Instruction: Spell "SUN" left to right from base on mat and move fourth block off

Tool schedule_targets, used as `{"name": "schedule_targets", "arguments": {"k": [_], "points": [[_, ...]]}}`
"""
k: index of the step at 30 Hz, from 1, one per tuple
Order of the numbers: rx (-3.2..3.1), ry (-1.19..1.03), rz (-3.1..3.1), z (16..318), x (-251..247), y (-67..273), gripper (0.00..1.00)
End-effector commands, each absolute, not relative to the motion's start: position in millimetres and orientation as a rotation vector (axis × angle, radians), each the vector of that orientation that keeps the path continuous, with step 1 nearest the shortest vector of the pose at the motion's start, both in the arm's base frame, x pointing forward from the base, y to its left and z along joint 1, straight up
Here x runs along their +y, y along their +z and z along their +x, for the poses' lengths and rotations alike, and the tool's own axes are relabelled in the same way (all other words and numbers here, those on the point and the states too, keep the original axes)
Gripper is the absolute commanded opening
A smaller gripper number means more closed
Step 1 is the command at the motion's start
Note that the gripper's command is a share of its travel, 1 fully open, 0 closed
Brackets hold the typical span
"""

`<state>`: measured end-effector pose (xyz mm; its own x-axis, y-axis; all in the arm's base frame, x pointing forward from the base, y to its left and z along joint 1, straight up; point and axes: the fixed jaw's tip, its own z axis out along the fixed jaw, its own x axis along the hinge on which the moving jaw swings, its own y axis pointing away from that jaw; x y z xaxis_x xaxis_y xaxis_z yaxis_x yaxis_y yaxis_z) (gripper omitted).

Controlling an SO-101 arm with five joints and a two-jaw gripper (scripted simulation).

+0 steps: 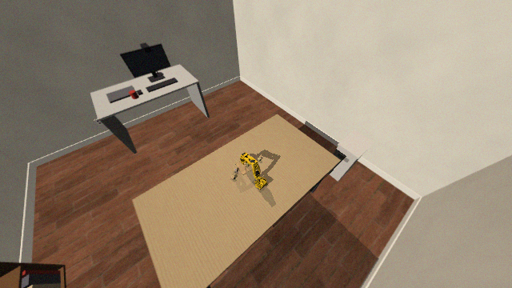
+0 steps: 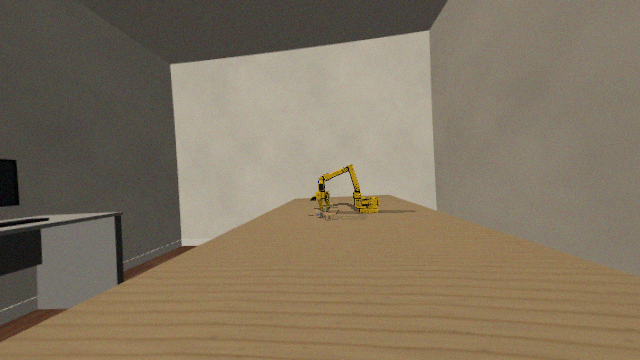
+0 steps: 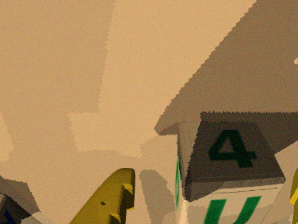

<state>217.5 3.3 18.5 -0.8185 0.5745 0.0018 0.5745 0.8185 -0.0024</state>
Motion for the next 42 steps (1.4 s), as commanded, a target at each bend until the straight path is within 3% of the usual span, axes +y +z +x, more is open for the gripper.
{"name": "schedule_targets", "arguments": {"k": [1, 42], "points": [[-3.064, -0.035, -0.968, 227.9, 4.3, 31.0, 0.32], [-3.065, -0.03, -0.968, 221.8, -5.1, 30.7, 0.13]]}}
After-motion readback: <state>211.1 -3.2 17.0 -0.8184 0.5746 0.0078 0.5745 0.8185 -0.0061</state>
